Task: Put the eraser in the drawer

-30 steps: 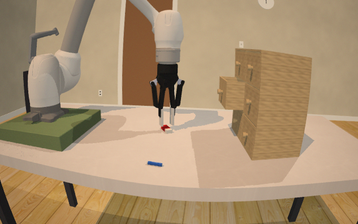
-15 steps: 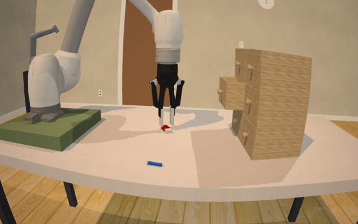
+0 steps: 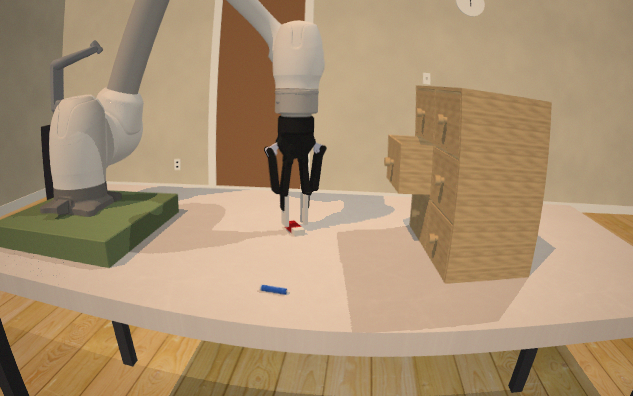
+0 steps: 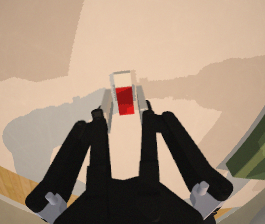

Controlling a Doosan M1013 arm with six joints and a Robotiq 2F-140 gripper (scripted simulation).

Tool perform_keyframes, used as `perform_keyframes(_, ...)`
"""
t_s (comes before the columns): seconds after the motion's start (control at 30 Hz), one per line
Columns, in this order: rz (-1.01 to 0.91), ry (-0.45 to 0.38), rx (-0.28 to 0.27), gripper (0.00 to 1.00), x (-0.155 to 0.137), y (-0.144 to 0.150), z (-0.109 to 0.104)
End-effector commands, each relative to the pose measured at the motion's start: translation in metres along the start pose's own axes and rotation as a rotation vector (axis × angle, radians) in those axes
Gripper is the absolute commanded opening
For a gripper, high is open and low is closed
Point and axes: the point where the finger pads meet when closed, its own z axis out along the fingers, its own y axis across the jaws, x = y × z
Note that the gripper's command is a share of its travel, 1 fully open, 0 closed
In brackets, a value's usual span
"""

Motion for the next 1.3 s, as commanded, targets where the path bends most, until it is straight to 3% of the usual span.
perform_keyframes(0.0,0.0,0.0,-0.002,0.23,-0.0016,0.0012,0.01)
perform_keyframes(0.87,0.0,0.0,-0.002,0.23,-0.0016,0.0012,0.0141)
perform_keyframes(0.9,0.0,0.0,-0.002,0.11,-0.0016,0.0012,0.0141)
perform_keyframes(1.27,0.0,0.0,-0.002,0.11,-0.0016,0.0012,0.0141)
